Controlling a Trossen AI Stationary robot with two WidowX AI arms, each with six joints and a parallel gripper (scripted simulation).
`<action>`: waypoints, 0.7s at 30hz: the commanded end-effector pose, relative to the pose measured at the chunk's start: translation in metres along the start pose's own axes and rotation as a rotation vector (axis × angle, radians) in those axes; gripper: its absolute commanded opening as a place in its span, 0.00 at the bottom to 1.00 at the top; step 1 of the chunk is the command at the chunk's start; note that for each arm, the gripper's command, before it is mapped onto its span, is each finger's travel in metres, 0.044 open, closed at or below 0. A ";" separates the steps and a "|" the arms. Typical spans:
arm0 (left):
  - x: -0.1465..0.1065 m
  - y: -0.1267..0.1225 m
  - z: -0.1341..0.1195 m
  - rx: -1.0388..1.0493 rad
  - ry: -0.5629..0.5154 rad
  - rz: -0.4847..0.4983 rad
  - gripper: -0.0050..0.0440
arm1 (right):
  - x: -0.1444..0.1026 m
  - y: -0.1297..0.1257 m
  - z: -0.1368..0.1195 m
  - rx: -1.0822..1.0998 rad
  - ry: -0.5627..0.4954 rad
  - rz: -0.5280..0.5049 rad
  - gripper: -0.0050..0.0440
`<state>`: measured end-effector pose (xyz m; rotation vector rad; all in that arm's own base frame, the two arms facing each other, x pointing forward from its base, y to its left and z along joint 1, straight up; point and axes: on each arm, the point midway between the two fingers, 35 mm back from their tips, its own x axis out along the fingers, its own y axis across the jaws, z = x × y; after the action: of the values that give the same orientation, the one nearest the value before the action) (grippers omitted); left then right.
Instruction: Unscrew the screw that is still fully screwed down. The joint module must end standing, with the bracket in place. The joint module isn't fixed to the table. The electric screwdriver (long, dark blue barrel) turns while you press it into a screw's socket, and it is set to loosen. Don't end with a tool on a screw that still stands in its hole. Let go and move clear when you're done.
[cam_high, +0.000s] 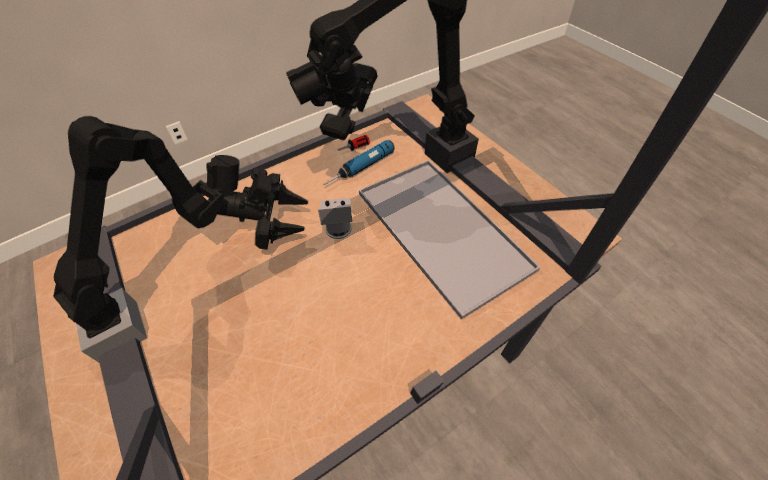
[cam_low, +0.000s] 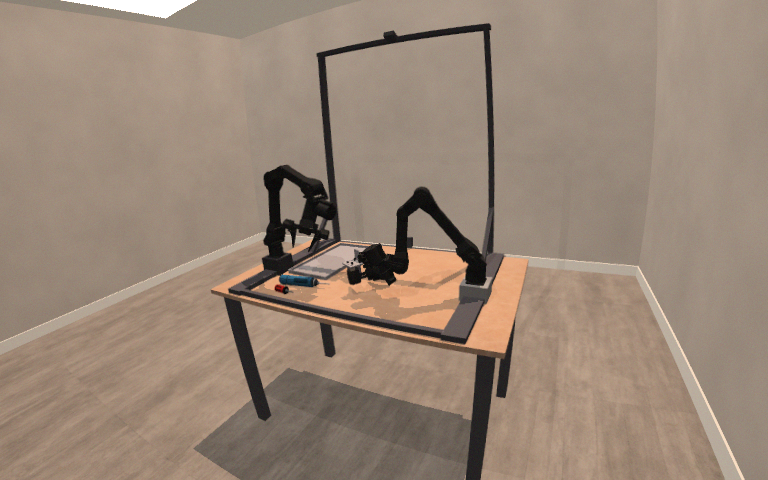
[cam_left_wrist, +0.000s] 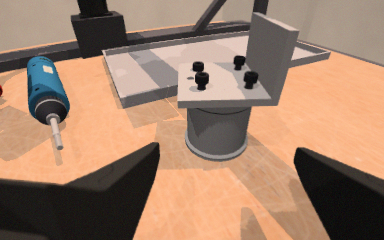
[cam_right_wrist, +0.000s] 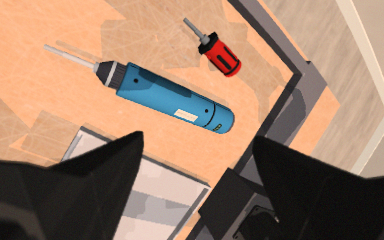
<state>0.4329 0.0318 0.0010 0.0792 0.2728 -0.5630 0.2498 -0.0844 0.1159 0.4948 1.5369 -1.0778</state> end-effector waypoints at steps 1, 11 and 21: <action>0.000 0.003 0.007 0.017 -0.014 0.001 0.89 | 0.004 -0.004 -0.001 0.157 -0.002 0.033 0.72; 0.000 0.003 0.008 0.016 -0.014 0.003 0.89 | 0.039 -0.012 -0.009 0.730 0.100 0.080 0.72; 0.000 0.003 0.008 0.016 -0.014 0.003 0.89 | 0.066 -0.010 -0.015 1.210 0.219 0.134 0.72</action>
<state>0.4328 0.0317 0.0010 0.0789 0.2728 -0.5639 0.2182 -0.0928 0.0617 1.3767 0.9835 -1.7534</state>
